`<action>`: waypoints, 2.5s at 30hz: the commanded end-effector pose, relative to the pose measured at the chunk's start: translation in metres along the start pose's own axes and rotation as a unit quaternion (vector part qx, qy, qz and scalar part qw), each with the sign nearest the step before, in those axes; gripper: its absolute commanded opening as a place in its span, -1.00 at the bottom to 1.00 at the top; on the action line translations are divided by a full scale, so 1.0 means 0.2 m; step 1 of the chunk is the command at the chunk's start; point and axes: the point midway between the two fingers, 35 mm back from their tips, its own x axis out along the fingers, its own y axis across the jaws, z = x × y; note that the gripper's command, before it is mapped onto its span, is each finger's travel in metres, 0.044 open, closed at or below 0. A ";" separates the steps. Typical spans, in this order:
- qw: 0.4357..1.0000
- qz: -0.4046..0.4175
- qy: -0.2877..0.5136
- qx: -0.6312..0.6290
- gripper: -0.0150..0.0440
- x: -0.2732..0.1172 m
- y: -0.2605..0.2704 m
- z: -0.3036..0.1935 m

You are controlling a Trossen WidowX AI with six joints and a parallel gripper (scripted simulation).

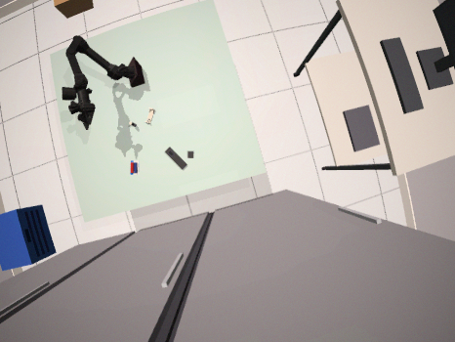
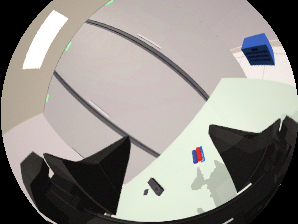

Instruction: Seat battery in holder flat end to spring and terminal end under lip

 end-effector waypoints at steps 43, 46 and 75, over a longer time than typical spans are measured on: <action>0.714 -0.477 0.512 -0.010 -0.49 -0.14 -0.22 -1.03; 0.714 -0.478 0.512 -0.010 -0.49 -0.14 -0.30 -1.12; 0.714 -0.479 0.511 -0.011 -0.49 -0.03 -0.29 -1.26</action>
